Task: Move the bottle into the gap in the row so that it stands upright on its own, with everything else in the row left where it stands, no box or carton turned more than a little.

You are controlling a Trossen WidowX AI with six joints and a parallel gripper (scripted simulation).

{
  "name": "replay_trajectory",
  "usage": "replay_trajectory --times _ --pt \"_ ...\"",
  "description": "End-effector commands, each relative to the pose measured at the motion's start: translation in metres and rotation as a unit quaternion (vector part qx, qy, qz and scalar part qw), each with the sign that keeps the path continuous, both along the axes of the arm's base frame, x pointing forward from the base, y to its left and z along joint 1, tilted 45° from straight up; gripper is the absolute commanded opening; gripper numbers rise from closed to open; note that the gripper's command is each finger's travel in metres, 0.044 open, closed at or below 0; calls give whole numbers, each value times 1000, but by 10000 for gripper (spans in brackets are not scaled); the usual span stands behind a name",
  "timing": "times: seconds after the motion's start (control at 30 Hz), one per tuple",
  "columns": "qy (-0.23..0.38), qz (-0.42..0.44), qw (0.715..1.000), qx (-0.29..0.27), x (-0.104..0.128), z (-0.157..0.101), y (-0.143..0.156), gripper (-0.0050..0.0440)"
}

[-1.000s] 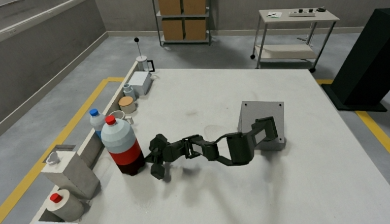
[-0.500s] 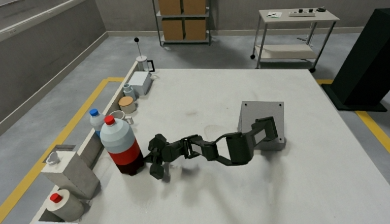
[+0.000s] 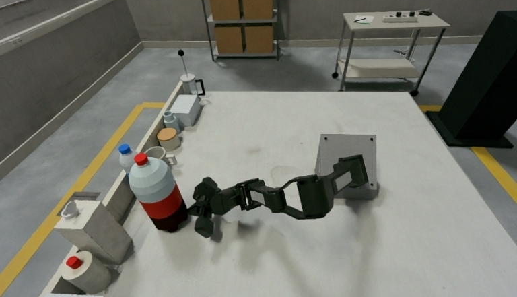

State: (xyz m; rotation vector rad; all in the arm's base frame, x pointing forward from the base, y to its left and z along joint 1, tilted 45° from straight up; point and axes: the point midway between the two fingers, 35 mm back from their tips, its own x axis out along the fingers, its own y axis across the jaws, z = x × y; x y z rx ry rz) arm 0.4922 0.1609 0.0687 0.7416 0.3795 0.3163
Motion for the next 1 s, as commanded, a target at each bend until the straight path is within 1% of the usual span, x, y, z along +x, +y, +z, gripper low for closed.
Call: replay_trajectory --times 0.0,0.97 --pt "-8 2 1000 0 5 6 1 -50" --pt "-9 2 1000 0 11 7 1 -50"
